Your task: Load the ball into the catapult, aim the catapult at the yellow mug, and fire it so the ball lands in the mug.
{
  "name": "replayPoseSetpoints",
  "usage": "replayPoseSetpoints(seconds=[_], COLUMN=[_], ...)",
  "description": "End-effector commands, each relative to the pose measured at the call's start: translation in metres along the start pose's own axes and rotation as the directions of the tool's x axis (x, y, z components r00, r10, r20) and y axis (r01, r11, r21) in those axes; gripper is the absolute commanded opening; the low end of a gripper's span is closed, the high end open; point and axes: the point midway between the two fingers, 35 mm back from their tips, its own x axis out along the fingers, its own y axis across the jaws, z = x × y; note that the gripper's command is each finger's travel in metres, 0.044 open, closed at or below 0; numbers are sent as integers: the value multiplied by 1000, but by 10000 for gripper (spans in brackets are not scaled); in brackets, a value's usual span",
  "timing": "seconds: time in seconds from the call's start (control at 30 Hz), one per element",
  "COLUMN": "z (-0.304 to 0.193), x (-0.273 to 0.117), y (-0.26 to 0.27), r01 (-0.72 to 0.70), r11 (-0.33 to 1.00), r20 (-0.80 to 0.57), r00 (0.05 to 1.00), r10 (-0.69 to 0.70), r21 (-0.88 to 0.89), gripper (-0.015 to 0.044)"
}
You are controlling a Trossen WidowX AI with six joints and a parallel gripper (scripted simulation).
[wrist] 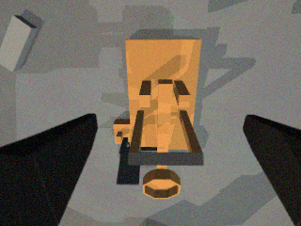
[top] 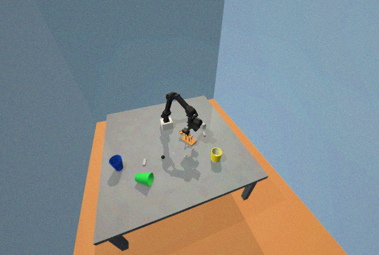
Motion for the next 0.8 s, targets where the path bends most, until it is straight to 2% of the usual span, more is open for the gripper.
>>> replayPoseSetpoints(seconds=[0.0,0.1,0.77], z=[-1,-2,-1], x=[19,42,65], y=[0,0,0], r01=[-2,-2,-2], r11=[1000,1000,1000], r20=[1,0,0], r00=[1000,1000,1000], r10=[2,2,2], r21=[-4,-4,-4], gripper=[440,440,440])
